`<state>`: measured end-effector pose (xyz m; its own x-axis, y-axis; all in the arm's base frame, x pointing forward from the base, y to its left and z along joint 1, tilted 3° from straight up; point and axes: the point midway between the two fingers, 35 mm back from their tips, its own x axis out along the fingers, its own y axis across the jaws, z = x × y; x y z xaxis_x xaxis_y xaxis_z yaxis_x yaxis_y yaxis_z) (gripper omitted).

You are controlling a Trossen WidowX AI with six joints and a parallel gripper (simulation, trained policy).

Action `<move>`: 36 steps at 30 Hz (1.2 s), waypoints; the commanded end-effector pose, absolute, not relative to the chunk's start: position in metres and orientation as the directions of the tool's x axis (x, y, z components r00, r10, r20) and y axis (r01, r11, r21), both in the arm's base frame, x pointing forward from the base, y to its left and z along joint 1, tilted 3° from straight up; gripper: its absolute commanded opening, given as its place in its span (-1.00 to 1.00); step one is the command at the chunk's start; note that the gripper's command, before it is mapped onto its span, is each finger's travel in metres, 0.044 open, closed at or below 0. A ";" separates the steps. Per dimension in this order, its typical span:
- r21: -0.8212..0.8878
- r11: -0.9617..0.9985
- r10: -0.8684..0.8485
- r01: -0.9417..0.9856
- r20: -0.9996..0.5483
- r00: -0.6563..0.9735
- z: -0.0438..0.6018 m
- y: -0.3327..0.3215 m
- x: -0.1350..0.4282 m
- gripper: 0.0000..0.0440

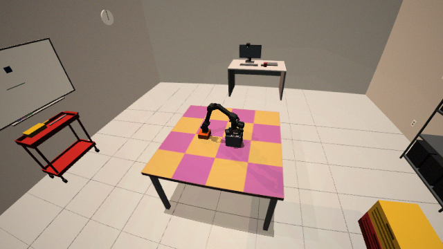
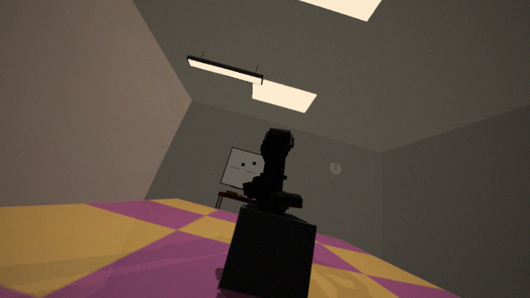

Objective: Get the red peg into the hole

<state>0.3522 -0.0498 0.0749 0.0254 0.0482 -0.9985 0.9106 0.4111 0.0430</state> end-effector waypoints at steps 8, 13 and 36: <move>0.191 0.376 0.176 0.907 -0.976 0.132 0.109 -0.052 0.373 -0.32; 0.252 0.351 0.239 0.902 -0.955 0.174 0.123 -0.052 0.379 -0.25; 0.357 0.310 0.366 0.881 -0.900 0.236 0.137 -0.064 0.395 -0.07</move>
